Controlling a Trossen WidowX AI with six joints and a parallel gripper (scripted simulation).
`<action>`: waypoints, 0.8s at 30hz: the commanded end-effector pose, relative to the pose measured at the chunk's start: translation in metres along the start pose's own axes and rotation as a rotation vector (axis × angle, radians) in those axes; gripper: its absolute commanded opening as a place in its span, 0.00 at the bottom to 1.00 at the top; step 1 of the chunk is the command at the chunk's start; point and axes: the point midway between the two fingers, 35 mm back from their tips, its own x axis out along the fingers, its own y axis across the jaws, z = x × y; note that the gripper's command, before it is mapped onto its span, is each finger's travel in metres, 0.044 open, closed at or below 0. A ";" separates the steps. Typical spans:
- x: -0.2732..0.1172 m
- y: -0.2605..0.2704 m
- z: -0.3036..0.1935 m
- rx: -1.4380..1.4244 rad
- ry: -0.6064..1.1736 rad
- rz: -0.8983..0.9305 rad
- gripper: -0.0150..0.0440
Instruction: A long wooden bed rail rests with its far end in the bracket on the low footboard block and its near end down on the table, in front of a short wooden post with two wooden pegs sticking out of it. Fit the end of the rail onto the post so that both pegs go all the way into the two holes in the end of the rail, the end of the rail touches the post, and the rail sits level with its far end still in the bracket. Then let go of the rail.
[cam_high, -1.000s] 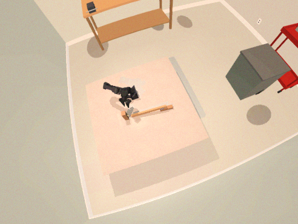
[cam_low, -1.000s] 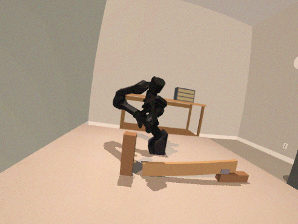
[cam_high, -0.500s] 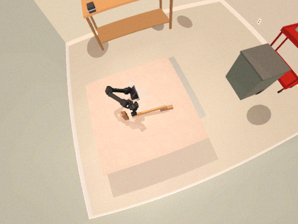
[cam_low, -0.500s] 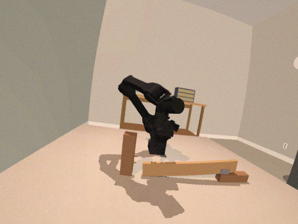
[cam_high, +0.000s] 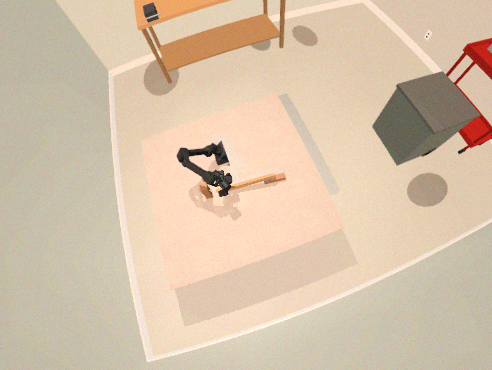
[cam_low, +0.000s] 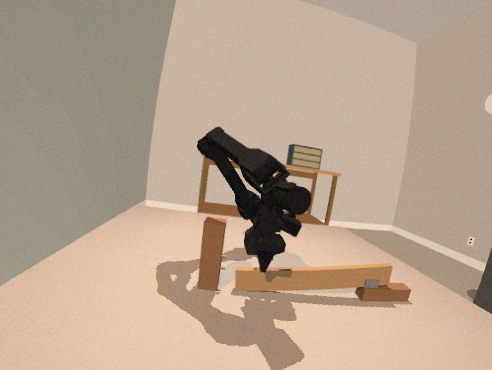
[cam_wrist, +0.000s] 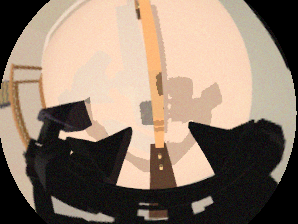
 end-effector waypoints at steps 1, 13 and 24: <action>0.008 0.001 0.001 -0.008 0.000 0.011 1.00; 0.028 0.000 0.001 -0.008 -0.001 0.011 1.00; 0.045 0.000 0.001 -0.008 0.001 0.011 1.00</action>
